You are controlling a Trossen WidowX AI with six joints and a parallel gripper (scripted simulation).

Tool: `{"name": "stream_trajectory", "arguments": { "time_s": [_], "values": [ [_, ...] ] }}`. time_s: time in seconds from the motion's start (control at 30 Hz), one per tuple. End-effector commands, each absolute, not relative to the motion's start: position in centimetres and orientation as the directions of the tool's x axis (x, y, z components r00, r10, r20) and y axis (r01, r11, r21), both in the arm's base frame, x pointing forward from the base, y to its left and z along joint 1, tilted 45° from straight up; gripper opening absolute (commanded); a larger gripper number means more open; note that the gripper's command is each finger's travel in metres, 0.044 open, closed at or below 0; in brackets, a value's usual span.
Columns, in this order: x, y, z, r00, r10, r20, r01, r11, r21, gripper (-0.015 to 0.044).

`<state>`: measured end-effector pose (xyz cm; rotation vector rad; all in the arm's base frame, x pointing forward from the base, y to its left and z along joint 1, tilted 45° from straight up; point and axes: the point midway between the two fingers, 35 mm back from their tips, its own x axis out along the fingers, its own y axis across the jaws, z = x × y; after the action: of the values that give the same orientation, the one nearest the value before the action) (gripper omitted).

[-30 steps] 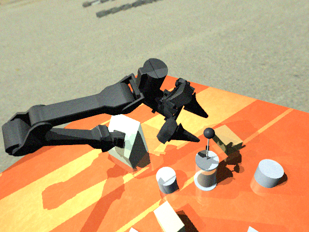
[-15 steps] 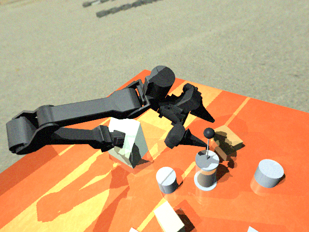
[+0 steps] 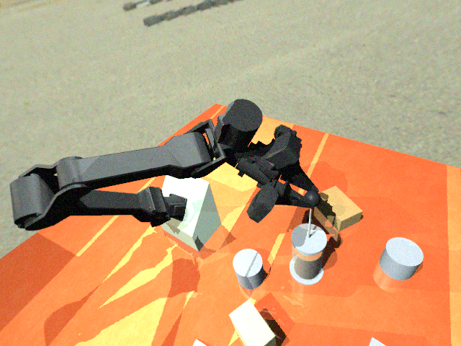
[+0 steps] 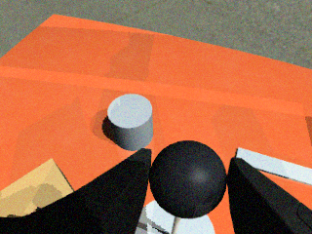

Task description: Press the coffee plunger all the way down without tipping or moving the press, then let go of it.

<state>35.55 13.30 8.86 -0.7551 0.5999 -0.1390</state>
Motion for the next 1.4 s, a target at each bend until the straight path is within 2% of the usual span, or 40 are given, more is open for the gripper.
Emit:
{"name": "stream_trajectory", "arguments": {
  "time_s": [0.0, 1.37],
  "values": [
    [35.6, 13.3, 8.8, 0.825, -0.324, -0.462, -0.096, 0.726, -0.681, 0.0129],
    [36.1, 9.9, 4.4, 0.823, -0.324, -0.467, -0.098, 0.728, -0.679, 0.0129]
  ]
}}
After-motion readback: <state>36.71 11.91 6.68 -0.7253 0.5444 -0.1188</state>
